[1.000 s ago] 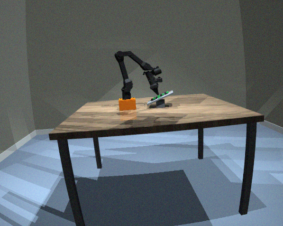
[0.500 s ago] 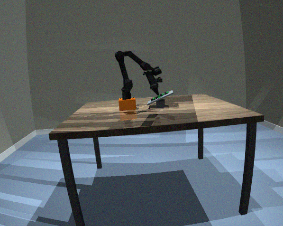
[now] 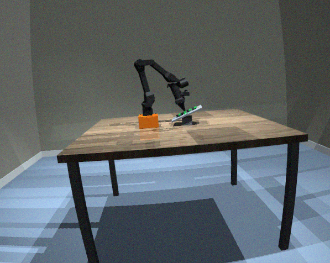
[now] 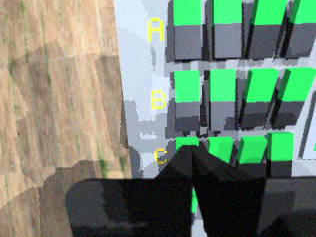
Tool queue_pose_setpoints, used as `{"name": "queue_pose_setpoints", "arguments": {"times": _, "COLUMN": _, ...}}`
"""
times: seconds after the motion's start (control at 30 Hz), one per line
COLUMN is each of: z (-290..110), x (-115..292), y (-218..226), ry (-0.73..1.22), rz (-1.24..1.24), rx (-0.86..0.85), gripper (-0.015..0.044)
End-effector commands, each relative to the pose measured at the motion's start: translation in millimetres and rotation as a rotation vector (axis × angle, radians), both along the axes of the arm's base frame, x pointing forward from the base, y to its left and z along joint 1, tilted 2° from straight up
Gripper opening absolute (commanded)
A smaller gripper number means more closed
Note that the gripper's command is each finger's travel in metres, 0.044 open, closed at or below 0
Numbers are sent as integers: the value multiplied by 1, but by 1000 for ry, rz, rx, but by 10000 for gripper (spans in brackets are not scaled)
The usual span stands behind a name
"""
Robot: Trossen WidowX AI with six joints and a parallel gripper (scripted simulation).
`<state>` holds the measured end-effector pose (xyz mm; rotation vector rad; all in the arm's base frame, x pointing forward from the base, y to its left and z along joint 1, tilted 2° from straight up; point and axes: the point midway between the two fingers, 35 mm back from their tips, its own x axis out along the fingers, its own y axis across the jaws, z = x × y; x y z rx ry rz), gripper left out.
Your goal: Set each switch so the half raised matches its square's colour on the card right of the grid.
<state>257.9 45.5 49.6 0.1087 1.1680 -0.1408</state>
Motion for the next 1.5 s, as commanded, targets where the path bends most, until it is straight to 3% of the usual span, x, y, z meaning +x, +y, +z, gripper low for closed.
{"name": "queue_pose_setpoints", "arguments": {"times": 0.0, "z": -1, "x": 1, "y": 1, "ry": 0, "rz": 5, "rx": 3, "gripper": 0}}
{"name": "queue_pose_setpoints", "arguments": {"times": 0.6, "z": -3, "x": 2, "y": 1, "ry": 0, "rz": 5, "rx": 3, "gripper": 0}}
{"name": "queue_pose_setpoints", "arguments": {"times": 0.83, "z": 54, "x": -25, "y": 4, "ry": -23, "rz": 5, "rx": 0, "gripper": 0}}
{"name": "queue_pose_setpoints", "arguments": {"times": 1.03, "z": 56, "x": -26, "y": 4, "ry": -24, "rz": 5, "rx": 0, "gripper": 0}}
{"name": "queue_pose_setpoints", "arguments": {"times": 1.3, "z": 49, "x": -49, "y": -49, "ry": -20, "rz": 5, "rx": -6, "gripper": 0}}
{"name": "queue_pose_setpoints", "arguments": {"times": 1.47, "z": 48, "x": -52, "y": -53, "ry": -22, "rz": 5, "rx": -7, "gripper": 0}}
